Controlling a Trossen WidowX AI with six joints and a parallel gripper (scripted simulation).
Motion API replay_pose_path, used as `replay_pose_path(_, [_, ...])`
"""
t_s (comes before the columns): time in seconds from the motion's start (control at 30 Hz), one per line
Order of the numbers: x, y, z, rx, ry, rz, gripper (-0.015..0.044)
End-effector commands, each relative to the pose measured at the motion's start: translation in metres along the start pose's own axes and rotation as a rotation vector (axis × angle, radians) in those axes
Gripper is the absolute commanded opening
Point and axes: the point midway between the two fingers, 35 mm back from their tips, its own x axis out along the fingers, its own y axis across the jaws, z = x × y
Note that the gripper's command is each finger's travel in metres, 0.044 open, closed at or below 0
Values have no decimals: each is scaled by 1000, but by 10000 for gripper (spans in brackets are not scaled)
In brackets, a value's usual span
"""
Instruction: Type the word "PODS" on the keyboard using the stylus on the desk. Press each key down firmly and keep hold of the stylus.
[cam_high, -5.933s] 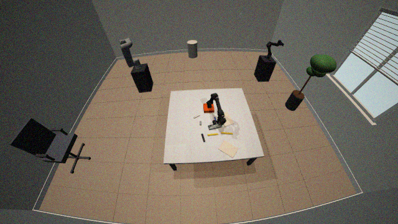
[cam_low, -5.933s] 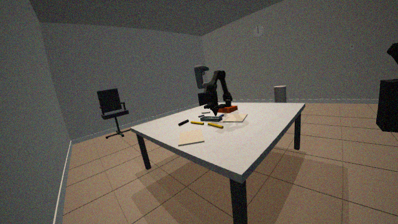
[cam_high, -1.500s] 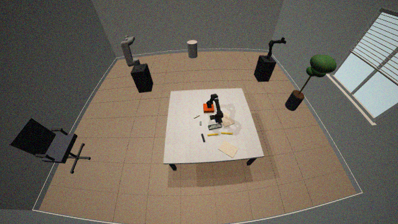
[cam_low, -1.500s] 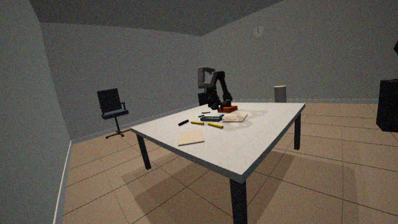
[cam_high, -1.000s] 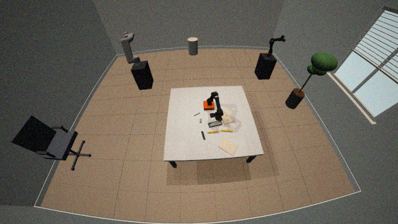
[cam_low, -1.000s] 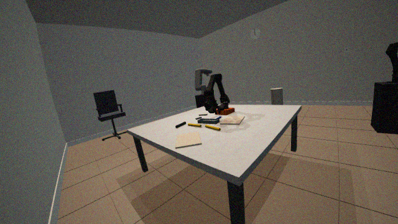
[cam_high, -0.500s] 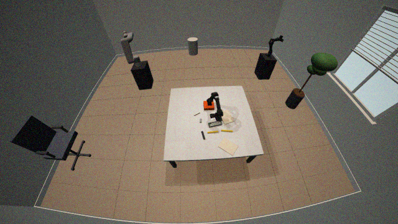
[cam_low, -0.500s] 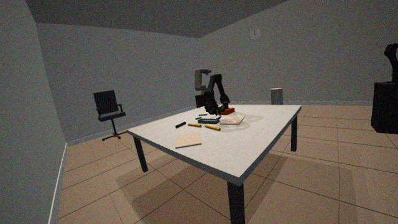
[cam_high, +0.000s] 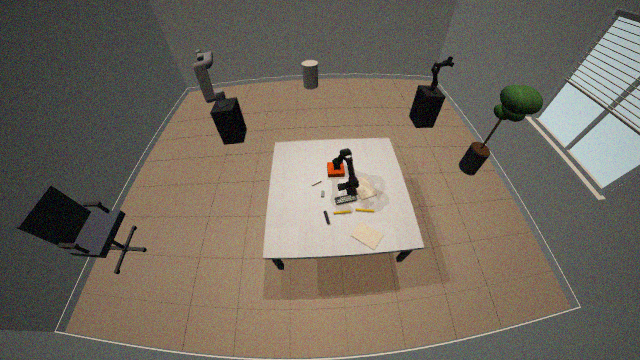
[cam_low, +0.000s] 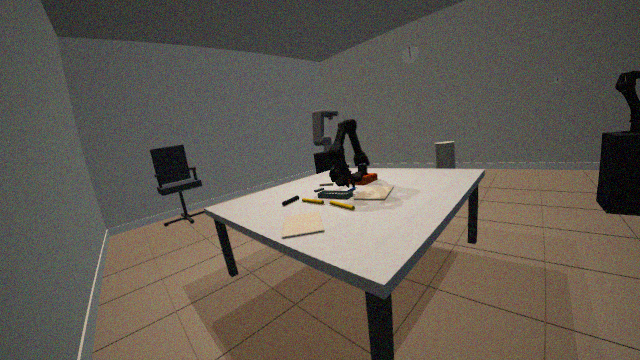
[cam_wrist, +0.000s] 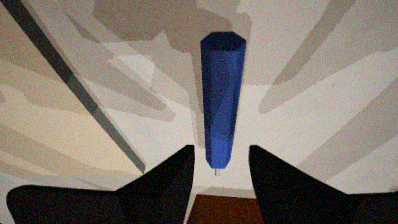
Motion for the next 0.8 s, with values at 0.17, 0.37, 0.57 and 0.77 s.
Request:
replay_pose_path(0.17, [8,1,1,7,9,5,150])
replay_pose_path(0.37, [12,1,3,7,9,5,150])
replay_pose_path(0.57, [15,1,5,7,9,5,150])
replay_pose_path(0.77, [15,1,5,7,9,5,150])
